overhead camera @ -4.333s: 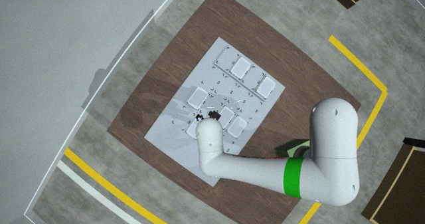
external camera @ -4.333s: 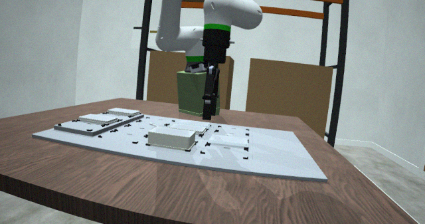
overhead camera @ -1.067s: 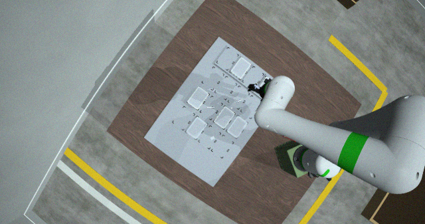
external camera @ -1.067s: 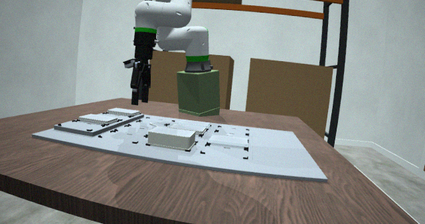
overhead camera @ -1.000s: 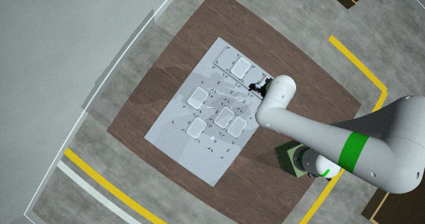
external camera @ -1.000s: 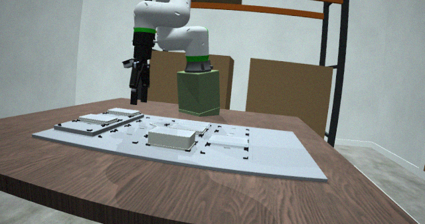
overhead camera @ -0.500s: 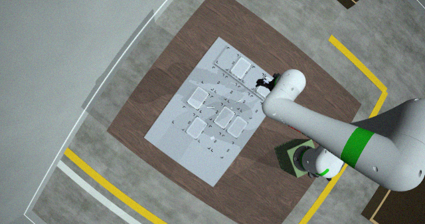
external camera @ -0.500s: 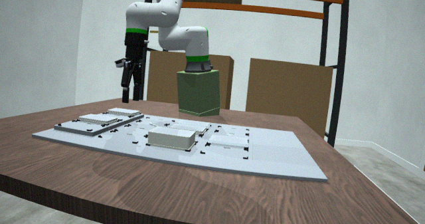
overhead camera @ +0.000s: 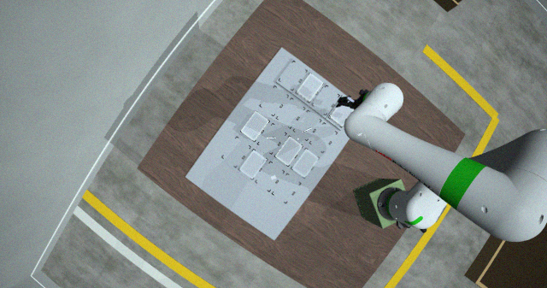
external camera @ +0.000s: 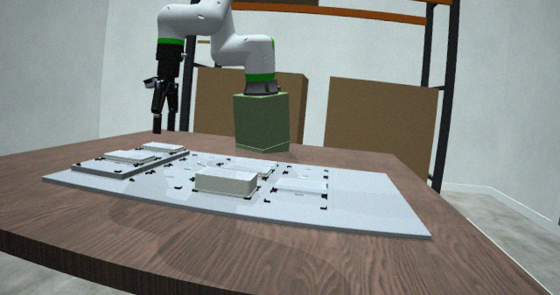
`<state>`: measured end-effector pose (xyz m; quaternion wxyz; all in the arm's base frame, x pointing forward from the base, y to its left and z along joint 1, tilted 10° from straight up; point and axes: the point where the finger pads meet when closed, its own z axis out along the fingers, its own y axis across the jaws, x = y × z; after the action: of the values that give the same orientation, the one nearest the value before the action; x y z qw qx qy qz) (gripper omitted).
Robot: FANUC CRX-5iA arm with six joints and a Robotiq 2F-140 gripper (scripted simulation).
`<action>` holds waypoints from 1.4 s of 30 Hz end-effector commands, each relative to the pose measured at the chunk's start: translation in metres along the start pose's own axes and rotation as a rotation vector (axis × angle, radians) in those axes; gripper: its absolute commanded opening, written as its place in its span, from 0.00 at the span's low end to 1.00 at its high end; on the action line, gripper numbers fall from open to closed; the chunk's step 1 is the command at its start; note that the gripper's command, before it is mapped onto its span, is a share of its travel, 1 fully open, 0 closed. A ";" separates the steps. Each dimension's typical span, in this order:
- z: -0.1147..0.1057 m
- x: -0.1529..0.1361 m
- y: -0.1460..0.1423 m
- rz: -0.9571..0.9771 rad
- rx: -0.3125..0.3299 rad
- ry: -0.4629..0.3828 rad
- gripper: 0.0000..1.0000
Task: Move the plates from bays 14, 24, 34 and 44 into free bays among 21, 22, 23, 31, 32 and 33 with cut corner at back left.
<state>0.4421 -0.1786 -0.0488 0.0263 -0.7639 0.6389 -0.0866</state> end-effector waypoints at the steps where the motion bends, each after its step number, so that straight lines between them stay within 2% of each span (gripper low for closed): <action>1: 0.000 0.001 0.000 0.000 0.001 0.000 0.70; 6: 0.000 0.001 0.000 0.000 0.001 0.000 0.70; 33: 0.033 0.001 0.000 0.000 0.001 0.000 0.70; 42: 0.033 0.001 0.000 0.000 0.001 0.000 0.70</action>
<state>0.4476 -0.1820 -0.0819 0.0266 -0.7641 0.6388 -0.0862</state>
